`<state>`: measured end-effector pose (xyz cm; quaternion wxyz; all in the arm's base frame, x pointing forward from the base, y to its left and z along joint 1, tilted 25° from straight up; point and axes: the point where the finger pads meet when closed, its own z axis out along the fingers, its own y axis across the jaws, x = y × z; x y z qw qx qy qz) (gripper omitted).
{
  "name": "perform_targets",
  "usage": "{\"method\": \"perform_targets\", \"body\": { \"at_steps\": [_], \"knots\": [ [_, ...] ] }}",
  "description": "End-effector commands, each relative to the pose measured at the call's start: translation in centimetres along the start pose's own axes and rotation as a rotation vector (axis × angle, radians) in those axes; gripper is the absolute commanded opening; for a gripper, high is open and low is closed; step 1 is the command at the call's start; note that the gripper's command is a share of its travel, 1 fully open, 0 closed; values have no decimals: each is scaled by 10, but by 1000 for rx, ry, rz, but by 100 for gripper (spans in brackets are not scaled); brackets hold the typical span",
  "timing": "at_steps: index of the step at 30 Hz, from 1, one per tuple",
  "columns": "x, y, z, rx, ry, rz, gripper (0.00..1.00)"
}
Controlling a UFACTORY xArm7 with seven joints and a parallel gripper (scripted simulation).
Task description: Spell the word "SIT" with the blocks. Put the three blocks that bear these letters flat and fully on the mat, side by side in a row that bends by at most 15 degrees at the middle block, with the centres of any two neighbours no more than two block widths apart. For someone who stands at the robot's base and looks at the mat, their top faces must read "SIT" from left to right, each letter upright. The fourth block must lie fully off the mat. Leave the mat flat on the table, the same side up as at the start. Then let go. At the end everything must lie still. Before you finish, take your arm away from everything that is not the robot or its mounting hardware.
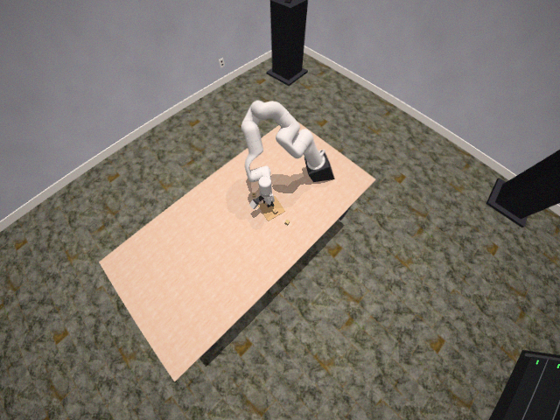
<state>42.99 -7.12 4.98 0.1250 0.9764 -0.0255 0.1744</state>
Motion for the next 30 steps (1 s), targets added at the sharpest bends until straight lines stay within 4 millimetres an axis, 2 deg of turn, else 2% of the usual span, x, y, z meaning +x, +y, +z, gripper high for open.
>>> {"method": "perform_targets", "body": {
  "at_steps": [1,21,30],
  "knots": [
    [1,0,-1,0,2,-1,42],
    [1,0,-6,0,2,-1,42],
    [1,0,-26,1,3,-1,42]
  ]
}}
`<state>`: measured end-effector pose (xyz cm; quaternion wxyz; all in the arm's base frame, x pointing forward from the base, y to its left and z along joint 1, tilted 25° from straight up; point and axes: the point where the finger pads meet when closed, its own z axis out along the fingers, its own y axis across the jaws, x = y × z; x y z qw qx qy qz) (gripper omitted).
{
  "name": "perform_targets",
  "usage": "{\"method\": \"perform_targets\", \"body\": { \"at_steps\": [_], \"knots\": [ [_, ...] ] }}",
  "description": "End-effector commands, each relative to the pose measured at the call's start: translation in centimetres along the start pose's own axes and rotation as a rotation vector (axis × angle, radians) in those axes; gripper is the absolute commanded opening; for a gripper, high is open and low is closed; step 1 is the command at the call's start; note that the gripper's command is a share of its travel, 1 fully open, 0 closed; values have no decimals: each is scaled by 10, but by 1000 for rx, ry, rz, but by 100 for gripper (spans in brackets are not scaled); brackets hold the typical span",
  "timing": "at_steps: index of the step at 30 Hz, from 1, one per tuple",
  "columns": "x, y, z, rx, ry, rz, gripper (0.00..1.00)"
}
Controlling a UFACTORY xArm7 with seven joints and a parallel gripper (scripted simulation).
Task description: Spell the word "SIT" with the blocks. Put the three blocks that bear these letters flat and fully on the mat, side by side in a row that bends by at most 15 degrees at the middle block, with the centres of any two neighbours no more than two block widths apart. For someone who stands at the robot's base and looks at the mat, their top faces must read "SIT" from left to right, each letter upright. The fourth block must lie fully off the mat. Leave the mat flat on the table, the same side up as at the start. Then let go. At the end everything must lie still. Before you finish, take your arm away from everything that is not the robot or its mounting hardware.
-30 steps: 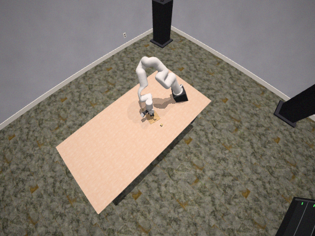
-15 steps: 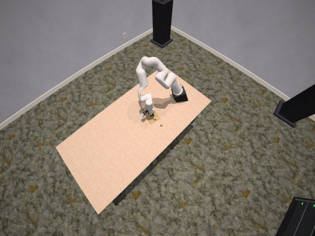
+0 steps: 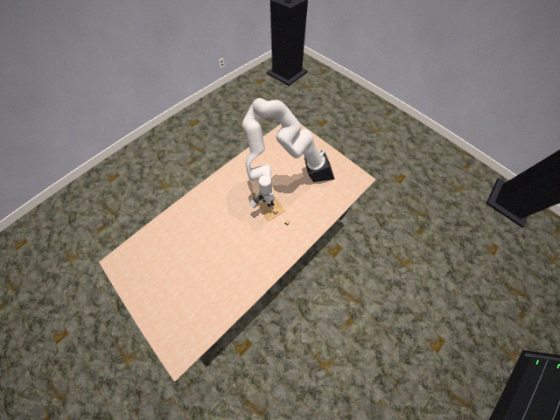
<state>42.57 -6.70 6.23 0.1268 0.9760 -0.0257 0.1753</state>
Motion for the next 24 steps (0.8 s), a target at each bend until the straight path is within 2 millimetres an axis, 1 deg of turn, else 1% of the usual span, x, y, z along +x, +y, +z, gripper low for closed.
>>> {"method": "perform_targets", "body": {
  "at_steps": [1,8,10,13,20,23,24],
  "knots": [
    [1,0,-13,5,2,0,42],
    [-1,0,-17,6,-5,-2,42],
    [0,0,-21,4,-1,-1,42],
    [0,0,-31,4,0,-1,42],
    [0,1,-62,4,0,-1,42],
    [0,1,-71,4,0,-1,42],
    [0,1,-71,4,0,-1,42]
  ]
}}
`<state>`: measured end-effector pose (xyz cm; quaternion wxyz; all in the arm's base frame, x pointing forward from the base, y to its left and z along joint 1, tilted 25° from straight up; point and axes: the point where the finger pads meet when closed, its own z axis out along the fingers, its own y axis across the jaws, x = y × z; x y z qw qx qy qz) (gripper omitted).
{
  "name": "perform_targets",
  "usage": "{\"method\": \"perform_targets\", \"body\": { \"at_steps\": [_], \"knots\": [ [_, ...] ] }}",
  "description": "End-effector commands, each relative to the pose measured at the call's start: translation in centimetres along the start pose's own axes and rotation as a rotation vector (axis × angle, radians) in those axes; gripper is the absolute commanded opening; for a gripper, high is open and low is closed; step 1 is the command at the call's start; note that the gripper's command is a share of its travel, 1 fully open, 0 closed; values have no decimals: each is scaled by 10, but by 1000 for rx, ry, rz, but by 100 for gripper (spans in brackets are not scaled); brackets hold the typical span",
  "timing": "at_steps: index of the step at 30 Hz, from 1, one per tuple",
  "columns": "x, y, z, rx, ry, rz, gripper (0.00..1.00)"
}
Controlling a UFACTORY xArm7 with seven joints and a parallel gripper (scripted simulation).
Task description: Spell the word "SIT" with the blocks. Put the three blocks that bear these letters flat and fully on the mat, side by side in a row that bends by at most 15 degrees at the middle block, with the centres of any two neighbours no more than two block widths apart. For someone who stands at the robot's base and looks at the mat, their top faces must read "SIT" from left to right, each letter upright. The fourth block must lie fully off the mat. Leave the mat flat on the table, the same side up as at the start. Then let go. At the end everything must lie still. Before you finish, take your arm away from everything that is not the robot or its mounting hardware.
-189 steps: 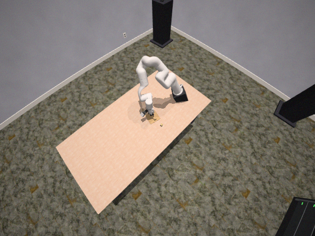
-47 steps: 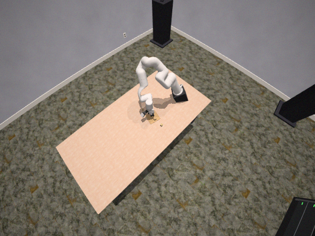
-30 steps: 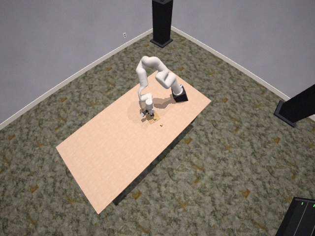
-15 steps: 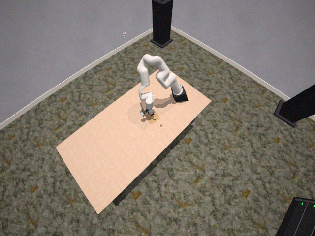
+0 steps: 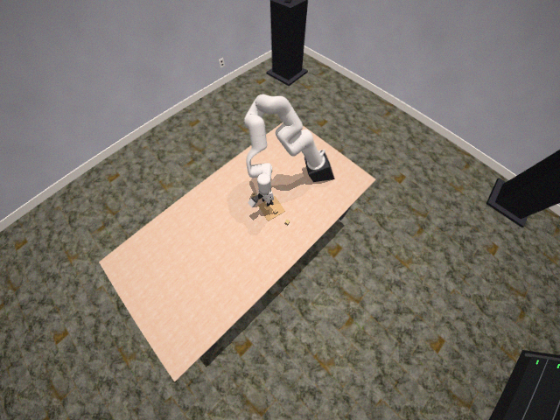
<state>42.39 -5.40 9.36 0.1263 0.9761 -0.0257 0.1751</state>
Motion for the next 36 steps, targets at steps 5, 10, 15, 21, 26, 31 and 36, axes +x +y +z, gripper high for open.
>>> {"method": "perform_targets", "body": {
  "at_steps": [5,10,15,21,26,31,36],
  "knots": [
    [-9,6,-44,3,0,-1,42],
    [-9,6,-44,3,0,-1,100],
    [-9,6,-44,3,0,-1,100],
    [-9,6,-44,3,0,-1,100],
    [-9,6,-44,3,0,-1,100],
    [-9,5,-44,3,1,-4,100],
    [-8,5,-45,2,1,-20,100]
  ]
}}
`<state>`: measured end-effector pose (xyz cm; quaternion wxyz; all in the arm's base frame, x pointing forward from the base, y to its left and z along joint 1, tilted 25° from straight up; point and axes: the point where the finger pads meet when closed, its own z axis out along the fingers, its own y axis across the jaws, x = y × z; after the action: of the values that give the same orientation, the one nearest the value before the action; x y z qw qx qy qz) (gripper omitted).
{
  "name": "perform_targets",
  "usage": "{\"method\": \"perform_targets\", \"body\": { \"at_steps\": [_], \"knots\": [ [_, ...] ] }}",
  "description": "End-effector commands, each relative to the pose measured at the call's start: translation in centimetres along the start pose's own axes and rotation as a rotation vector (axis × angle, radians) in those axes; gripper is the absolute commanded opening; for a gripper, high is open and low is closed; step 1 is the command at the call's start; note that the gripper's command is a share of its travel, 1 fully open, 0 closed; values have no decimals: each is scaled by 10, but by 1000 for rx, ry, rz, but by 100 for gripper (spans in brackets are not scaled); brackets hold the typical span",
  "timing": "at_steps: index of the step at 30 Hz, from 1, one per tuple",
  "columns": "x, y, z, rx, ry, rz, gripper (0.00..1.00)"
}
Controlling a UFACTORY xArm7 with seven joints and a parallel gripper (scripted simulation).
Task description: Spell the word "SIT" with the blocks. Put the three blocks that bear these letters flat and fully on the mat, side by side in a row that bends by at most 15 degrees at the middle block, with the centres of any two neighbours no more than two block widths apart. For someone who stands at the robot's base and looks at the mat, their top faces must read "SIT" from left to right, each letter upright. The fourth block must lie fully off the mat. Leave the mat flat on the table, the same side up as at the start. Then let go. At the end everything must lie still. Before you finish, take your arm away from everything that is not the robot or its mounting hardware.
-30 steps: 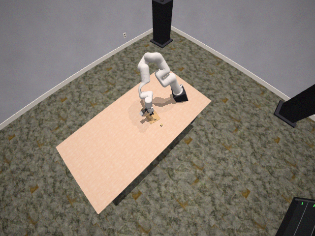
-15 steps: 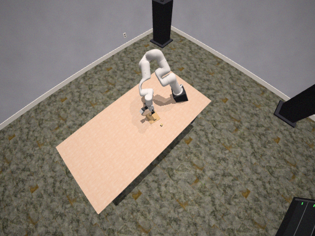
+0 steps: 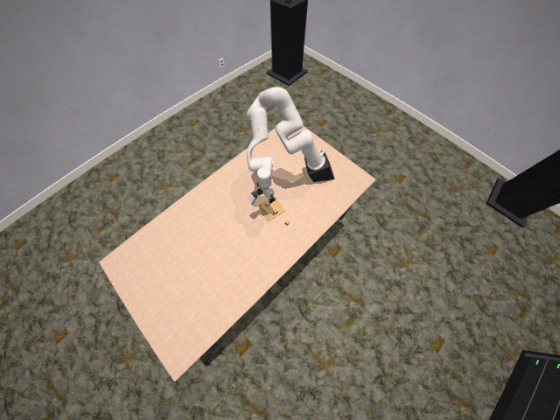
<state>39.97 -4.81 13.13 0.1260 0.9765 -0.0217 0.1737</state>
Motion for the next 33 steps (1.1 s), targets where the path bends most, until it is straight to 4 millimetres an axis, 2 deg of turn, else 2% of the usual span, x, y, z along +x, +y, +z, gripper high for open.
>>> {"method": "perform_targets", "body": {
  "at_steps": [1,14,16,18,31,33],
  "knots": [
    [1,-1,-1,0,3,-22,100],
    [7,-15,-3,-6,5,-343,100],
    [7,-15,-3,-6,5,-343,100],
    [8,-20,-4,-8,6,-437,100],
    [13,-36,-6,-13,6,-757,100],
    [13,-36,-6,-13,6,-757,100]
  ]
}}
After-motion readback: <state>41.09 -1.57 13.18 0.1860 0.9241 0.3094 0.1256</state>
